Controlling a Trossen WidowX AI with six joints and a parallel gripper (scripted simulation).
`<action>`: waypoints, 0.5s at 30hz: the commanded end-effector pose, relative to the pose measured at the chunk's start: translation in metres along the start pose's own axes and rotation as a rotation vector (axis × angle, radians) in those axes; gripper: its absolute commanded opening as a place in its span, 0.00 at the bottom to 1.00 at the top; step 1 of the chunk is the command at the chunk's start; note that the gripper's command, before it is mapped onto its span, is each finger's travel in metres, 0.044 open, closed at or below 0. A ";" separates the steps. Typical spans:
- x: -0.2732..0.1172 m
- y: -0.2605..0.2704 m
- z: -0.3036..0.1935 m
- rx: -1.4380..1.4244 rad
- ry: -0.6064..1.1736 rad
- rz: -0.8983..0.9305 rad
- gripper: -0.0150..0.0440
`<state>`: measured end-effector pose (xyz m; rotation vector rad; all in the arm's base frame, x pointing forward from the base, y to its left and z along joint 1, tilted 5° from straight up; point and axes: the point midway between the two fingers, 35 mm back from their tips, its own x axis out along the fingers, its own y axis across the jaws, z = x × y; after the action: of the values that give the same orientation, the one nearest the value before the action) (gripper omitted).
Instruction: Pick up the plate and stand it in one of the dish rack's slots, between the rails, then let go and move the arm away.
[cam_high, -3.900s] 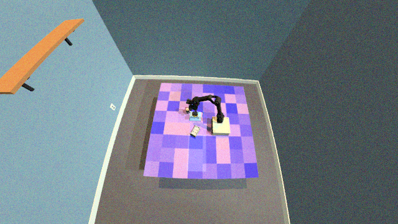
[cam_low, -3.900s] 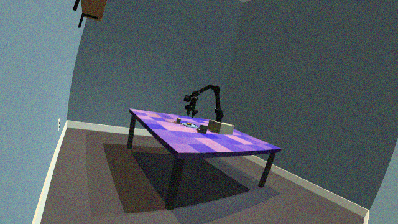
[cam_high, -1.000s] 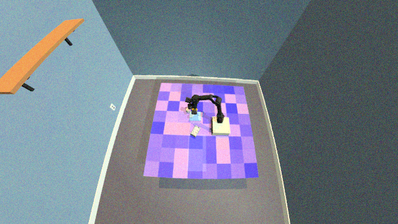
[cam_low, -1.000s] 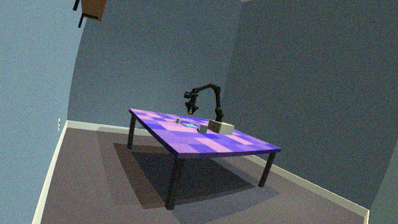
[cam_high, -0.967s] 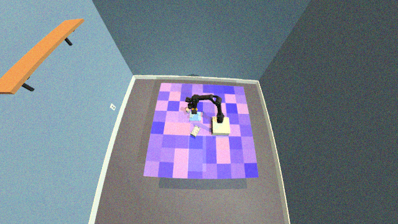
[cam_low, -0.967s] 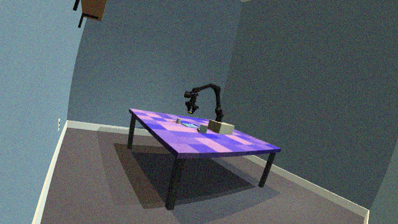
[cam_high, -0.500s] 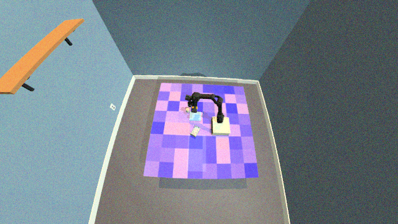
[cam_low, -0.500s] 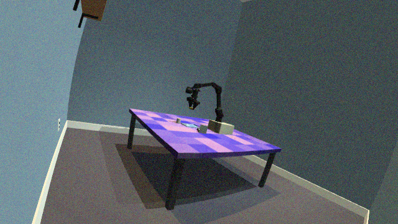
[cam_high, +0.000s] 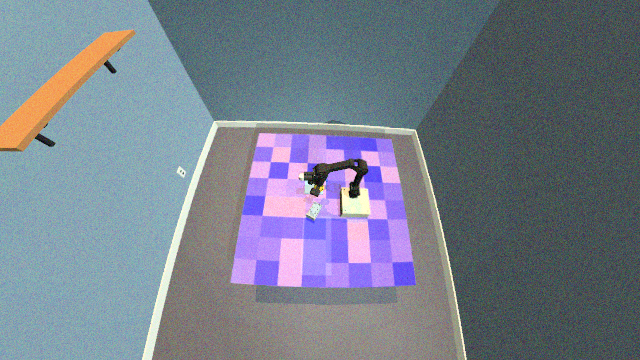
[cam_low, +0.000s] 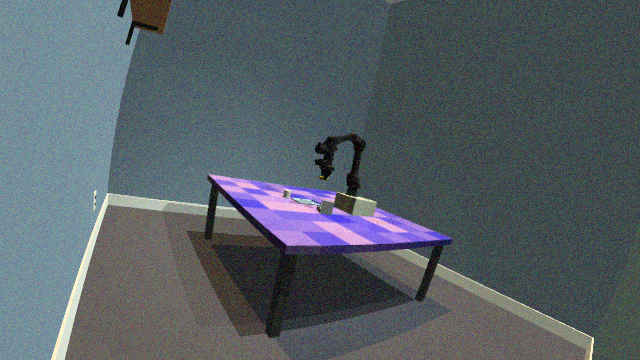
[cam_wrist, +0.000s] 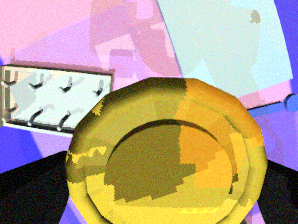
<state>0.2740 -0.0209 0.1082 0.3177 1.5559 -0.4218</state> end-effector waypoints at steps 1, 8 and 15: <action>0.003 0.012 -0.021 0.079 0.005 0.003 0.25; 0.005 0.012 -0.021 0.064 0.013 0.011 0.25; 0.025 0.016 -0.022 -0.086 0.089 0.102 0.25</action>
<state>0.2622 0.0007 0.0935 0.3609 1.5936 -0.3566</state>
